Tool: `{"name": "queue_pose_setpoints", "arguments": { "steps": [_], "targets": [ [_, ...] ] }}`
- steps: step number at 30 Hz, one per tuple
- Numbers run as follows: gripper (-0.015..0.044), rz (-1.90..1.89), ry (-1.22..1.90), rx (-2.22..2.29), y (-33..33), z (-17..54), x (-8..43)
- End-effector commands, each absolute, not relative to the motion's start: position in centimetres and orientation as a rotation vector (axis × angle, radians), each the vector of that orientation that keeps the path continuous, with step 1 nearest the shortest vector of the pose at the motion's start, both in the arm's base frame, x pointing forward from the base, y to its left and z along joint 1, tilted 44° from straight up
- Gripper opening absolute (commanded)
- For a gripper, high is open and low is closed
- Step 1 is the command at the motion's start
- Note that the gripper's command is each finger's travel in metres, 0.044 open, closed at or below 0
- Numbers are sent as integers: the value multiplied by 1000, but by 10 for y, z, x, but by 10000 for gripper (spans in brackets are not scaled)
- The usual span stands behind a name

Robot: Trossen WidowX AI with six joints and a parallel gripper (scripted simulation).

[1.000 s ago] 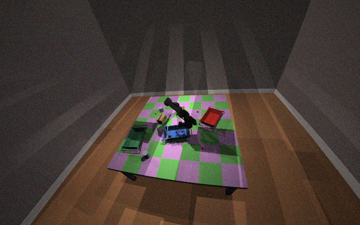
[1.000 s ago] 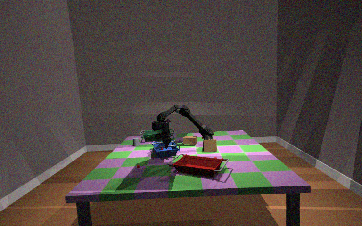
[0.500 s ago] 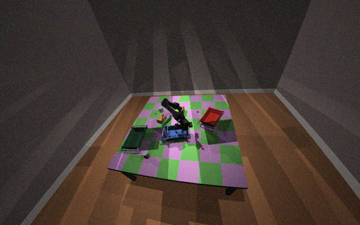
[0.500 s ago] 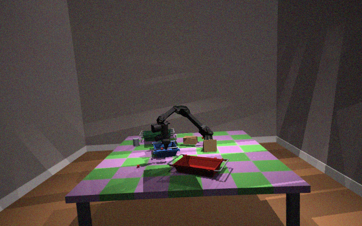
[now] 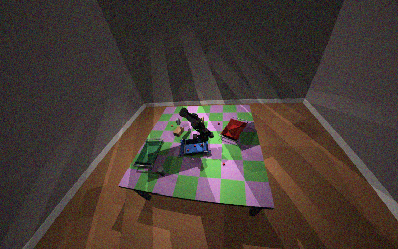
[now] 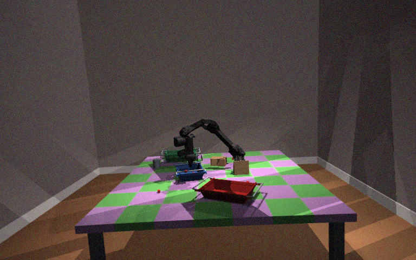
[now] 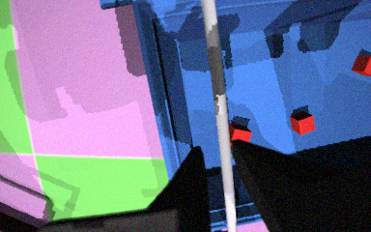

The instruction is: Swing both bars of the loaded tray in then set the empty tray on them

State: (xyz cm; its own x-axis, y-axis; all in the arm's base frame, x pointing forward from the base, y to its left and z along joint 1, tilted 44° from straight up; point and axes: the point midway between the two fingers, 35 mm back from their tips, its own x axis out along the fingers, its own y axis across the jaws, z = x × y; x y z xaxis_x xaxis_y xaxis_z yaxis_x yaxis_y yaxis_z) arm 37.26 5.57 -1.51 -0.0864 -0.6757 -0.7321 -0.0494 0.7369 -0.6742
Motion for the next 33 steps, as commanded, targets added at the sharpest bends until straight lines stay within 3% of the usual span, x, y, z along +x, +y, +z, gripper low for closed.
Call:
{"name": "queue_pose_setpoints", "arguments": {
  "steps": [1,15,18,33],
  "targets": [
    [80,-581,1597,-601,52,-17,372],
    [80,-581,1597,-601,52,-17,372],
    [2,-581,1597,-601,52,-17,372],
    [0,-580,1594,-600,54,-16,372]
  ]
}}
